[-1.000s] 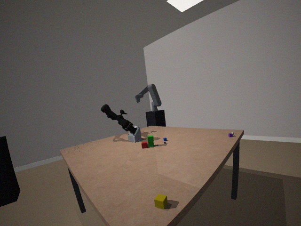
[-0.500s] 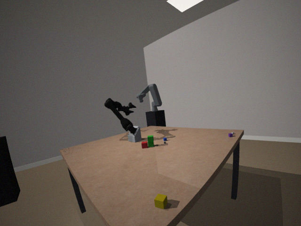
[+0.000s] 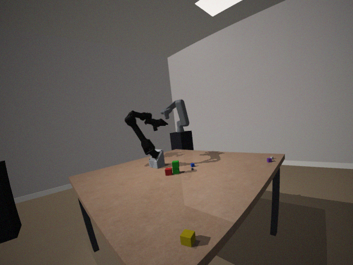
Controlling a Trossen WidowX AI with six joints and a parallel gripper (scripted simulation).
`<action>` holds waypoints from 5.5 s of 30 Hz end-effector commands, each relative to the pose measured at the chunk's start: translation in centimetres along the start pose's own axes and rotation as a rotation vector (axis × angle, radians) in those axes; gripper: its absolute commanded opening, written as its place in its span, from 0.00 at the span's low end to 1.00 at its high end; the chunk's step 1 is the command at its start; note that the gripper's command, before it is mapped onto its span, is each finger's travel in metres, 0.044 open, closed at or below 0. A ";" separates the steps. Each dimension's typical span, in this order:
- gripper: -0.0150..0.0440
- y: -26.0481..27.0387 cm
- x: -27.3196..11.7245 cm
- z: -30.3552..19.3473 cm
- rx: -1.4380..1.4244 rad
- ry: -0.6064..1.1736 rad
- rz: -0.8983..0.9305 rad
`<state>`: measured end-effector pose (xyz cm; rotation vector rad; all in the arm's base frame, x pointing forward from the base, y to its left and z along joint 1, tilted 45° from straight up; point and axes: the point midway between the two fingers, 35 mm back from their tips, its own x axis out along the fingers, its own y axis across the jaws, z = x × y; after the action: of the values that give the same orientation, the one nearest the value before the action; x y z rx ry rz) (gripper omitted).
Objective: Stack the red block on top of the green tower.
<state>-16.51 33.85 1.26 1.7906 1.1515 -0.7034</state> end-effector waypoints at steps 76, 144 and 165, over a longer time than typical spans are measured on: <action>1.00 48.2 -5.5 26.9 2.820 0.332 2.070; 1.00 47.0 -2.3 37.4 2.817 0.341 2.081; 0.53 47.0 -2.3 37.3 2.818 0.341 2.081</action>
<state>25.24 -9.31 2.96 -1.1971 1.6364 -0.0240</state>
